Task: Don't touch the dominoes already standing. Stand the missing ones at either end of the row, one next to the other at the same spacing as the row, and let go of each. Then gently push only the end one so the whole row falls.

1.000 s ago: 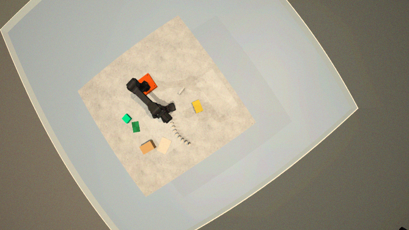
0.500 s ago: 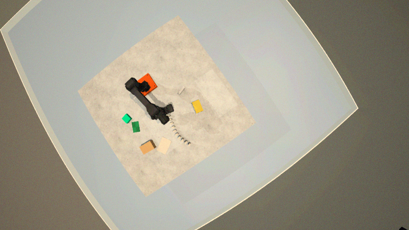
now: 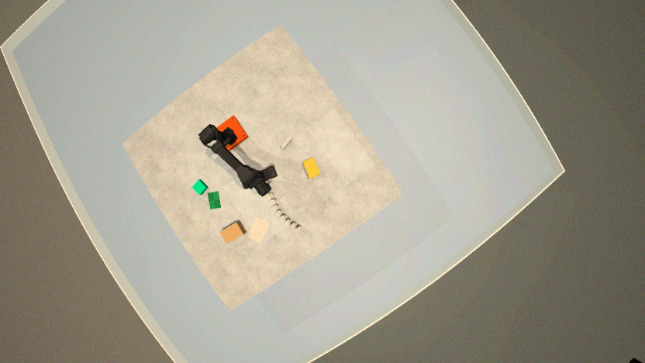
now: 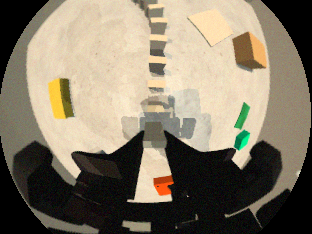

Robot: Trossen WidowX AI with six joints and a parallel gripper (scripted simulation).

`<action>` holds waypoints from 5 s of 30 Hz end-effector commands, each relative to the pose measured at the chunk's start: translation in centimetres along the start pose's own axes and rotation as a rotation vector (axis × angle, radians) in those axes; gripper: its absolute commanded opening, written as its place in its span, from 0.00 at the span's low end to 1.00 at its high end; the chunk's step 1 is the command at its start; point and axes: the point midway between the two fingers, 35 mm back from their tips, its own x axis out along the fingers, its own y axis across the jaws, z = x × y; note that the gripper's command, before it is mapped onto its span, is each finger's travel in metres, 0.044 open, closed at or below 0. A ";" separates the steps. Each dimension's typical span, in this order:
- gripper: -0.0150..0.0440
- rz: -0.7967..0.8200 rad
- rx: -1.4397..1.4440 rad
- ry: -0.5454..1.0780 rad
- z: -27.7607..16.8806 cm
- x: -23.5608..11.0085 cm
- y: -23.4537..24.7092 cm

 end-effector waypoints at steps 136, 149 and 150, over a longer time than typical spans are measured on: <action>0.25 0.009 -1.576 0.016 -4.5 1.6 -0.2; 0.25 0.009 -1.576 0.017 -4.5 5.5 -0.4; 0.25 0.009 -1.576 0.017 -4.3 5.5 -0.4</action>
